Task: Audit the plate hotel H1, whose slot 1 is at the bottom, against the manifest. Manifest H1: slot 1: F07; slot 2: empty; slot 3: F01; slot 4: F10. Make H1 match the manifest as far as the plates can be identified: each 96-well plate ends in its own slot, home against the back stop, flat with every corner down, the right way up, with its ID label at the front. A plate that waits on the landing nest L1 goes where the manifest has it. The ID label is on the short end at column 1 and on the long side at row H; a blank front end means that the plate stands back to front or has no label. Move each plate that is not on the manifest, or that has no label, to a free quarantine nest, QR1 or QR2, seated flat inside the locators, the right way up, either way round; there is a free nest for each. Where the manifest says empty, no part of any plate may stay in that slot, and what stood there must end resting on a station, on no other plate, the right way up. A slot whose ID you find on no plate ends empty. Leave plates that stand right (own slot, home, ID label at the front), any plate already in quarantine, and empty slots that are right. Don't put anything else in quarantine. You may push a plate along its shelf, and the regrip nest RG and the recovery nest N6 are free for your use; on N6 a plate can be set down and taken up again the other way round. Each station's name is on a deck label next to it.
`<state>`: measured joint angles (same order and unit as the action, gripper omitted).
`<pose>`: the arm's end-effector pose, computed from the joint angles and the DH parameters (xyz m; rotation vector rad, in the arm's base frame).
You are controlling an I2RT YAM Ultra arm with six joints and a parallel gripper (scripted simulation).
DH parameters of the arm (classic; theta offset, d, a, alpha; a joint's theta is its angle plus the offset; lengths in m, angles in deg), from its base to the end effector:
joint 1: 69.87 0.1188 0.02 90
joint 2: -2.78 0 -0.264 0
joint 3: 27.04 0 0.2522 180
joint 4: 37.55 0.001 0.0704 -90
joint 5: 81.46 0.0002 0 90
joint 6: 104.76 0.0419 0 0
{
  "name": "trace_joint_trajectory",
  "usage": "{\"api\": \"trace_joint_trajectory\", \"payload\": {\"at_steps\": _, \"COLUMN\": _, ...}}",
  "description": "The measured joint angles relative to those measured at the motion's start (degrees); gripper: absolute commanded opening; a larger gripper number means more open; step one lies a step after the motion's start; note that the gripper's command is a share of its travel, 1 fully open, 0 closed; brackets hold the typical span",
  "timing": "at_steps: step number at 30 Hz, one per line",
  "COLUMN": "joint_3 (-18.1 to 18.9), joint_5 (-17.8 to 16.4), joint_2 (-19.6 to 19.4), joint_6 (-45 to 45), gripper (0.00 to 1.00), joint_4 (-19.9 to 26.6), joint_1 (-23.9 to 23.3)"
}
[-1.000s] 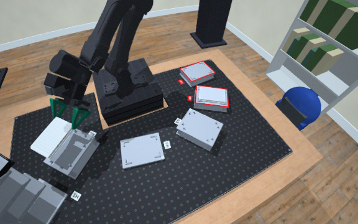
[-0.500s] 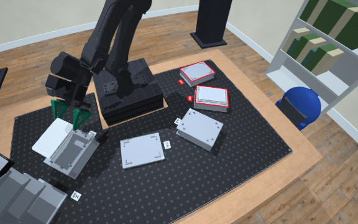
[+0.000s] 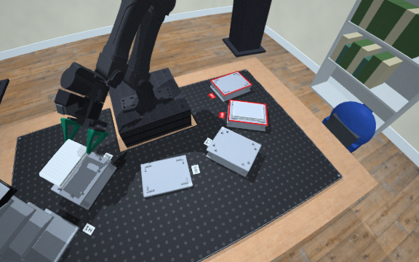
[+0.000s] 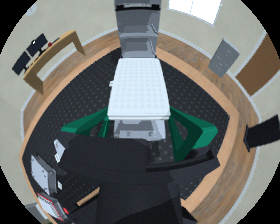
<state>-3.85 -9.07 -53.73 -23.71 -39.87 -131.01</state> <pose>0.0986 -0.1506 0.1434 0.7596 1.9698 -0.4166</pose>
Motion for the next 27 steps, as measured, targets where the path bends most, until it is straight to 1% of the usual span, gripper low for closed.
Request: {"api": "trace_joint_trajectory", "payload": {"at_steps": 27, "joint_3": -1.9, "joint_5": 0.0, "joint_2": -4.0, "joint_6": 0.0, "gripper": 0.86, "joint_4": -6.1, "joint_1": 0.1}}
